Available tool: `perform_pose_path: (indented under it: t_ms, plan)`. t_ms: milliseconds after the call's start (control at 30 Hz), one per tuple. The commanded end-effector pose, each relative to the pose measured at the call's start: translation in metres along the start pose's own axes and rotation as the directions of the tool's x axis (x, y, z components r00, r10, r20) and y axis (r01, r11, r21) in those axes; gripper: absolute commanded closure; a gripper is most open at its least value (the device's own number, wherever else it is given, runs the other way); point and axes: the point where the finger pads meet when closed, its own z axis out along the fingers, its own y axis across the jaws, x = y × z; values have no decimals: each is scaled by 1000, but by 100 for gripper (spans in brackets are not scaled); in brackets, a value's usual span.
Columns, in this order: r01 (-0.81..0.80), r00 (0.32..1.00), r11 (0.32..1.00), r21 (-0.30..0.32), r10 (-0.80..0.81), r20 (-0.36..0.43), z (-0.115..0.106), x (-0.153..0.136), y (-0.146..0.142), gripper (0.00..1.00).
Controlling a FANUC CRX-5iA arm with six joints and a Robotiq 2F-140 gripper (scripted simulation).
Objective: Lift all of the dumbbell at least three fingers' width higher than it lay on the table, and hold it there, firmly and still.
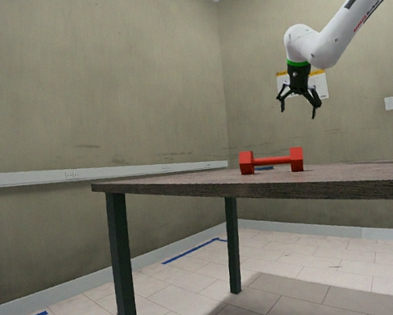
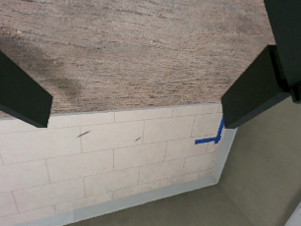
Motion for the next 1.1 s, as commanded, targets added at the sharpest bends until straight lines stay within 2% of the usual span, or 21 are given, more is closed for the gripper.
perform_pose_path:
  t_ms: [0, 600, 733, 1067]
  plan:
    - [-1, 1000, 1000, 1, 1, -1, 0, 1, -1, 0]
    - [-11, 1000, 1000, -1, 11, 2, -1, 0, -1, 0]
    - [-179, 982, 982, -52, 182, 52, -9, -23, -5, 0]
    - [-403, 899, 900, -168, 424, 112, -29, -72, -9, 0]
